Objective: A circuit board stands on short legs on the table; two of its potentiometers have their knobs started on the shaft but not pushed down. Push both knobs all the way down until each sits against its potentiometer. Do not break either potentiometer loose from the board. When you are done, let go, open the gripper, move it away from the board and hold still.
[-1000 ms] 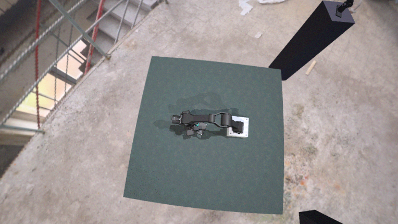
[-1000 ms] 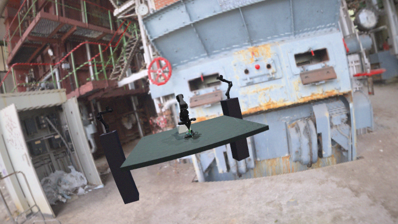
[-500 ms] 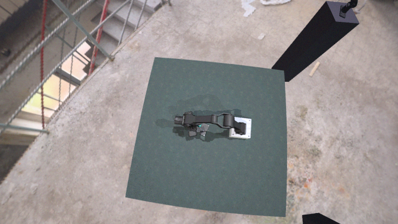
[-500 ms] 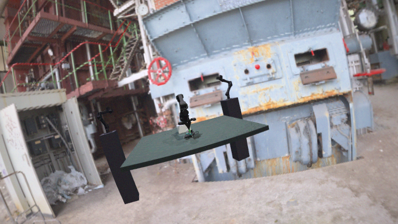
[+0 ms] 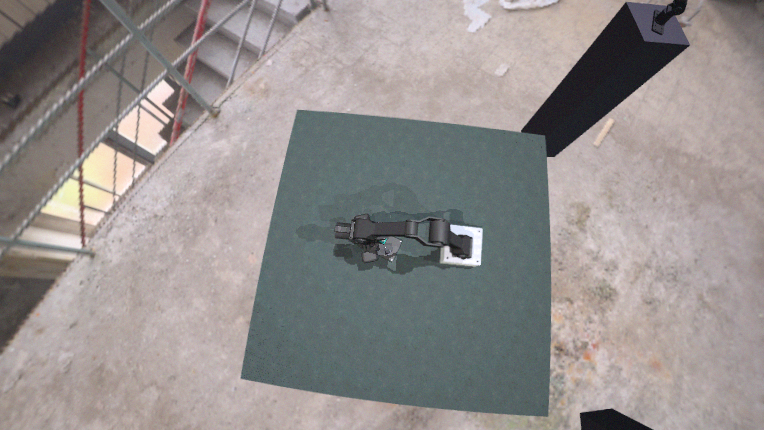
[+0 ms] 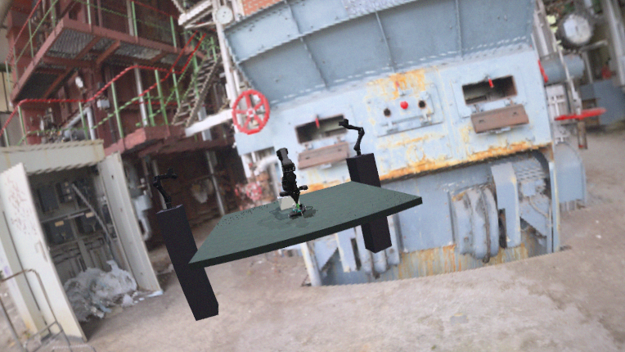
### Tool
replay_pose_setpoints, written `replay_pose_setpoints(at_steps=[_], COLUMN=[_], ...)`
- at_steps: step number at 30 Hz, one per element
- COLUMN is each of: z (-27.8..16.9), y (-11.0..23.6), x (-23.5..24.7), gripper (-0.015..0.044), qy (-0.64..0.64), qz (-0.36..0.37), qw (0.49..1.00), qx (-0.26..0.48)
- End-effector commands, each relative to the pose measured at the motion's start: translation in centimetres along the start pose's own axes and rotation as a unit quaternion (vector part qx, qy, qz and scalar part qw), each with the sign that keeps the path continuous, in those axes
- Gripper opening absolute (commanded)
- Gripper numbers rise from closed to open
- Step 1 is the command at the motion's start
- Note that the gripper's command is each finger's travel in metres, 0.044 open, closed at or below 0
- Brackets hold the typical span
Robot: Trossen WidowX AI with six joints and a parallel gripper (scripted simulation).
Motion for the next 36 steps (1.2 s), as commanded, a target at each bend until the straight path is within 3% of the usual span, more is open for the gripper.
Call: replay_pose_setpoints(at_steps=[1, 36], z=[-0.1, -0.1], y=[-0.3, -1.3], x=[0.0, 0.0], gripper=[0.0, 0.0], qy=[-0.002, -0.002], qz=[-0.001, -0.001], qw=[1.0, 1.0], qx=[0.002, 0.002])
Point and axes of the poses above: the point midway between the two fingers, 35 mm back from their tips, its own y axis back along the fingers, its own x axis across the jaws, z = x × y, the point moved 4 cm from there along y, back along the fingers, and after that the axes turned 4 degrees about y, right-handed, at the moved point
